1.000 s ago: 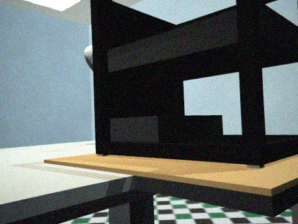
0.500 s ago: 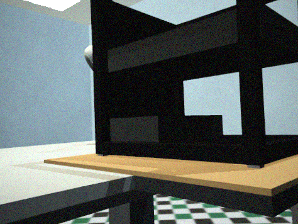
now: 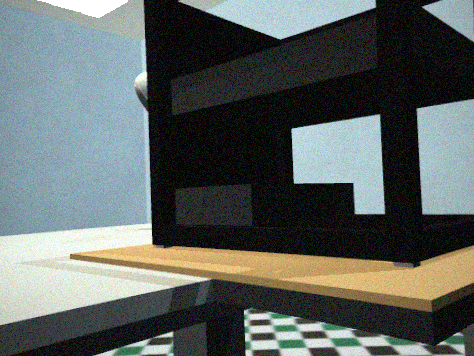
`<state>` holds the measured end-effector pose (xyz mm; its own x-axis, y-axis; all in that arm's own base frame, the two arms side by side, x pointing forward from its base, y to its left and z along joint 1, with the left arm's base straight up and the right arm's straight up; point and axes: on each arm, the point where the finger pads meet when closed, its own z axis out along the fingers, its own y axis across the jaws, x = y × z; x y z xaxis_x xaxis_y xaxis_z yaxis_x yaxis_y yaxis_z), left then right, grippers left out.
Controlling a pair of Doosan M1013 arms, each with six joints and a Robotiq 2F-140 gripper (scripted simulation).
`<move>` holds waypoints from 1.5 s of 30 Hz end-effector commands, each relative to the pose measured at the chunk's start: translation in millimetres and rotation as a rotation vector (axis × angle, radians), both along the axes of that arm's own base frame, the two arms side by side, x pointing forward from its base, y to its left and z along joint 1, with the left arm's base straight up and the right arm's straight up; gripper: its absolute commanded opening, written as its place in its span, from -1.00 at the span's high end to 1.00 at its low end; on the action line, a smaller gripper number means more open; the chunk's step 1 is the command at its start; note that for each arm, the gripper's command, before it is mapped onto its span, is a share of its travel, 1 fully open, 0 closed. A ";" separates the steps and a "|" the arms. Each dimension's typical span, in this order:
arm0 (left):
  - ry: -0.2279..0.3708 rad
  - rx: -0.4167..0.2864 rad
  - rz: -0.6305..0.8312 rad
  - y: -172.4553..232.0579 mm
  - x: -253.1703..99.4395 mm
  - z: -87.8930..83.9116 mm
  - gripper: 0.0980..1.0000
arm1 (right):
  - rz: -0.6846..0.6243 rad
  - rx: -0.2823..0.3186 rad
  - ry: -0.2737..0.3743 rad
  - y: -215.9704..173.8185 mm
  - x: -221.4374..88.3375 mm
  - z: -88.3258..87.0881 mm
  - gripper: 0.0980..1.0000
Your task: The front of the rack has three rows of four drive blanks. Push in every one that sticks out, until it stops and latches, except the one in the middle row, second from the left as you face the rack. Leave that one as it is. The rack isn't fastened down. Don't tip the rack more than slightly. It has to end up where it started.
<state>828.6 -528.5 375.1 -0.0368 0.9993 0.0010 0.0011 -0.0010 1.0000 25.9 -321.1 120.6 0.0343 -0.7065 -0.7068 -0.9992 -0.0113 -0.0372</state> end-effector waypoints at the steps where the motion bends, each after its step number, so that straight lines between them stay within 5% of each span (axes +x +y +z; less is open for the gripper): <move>1: -0.001 -0.001 0.000 0.0 0.1 1.2 1.00 | 0.000 -0.001 0.000 -0.3 0.1 0.4 -1.00; 45: -0.001 -0.001 0.000 0.3 7.0 1.2 1.00 | 0.000 -0.001 0.000 -0.3 0.1 0.4 -1.00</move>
<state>835.2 -528.3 375.1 -0.0367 0.9993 0.0010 0.0011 -0.0010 1.0000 25.9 -321.1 120.6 0.0343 -0.7065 -0.7068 -0.9992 -0.0113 -0.0372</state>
